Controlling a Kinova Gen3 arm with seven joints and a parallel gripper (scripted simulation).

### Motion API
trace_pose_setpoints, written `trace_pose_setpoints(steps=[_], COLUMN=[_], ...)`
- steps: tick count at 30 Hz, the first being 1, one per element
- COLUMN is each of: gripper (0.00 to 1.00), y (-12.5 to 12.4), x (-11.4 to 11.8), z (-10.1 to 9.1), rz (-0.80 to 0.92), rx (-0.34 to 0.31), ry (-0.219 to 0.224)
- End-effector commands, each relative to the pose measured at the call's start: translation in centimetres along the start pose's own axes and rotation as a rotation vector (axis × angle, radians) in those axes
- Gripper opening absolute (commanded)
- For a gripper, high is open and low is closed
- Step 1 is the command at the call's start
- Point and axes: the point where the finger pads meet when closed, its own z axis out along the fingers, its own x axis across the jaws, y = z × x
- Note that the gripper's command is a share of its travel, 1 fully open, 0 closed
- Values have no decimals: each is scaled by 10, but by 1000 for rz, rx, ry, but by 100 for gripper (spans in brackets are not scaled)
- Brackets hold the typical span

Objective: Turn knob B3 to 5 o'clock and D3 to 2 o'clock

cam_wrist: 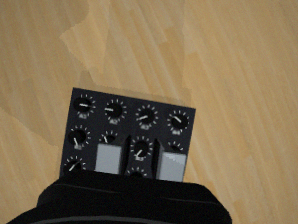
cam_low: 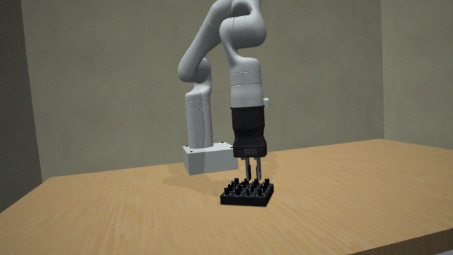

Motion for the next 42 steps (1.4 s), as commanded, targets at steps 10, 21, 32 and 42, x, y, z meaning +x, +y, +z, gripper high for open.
trace_pose_setpoints(steps=[10,21,32,42], gripper=[46,46,46,46], y=[0,0,0,0], x=[0,0,0,0], z=[-1,3,10,13], rz=[0,0,0,0], rx=[-1,-1,-1,-1], ry=[1,1,1,1])
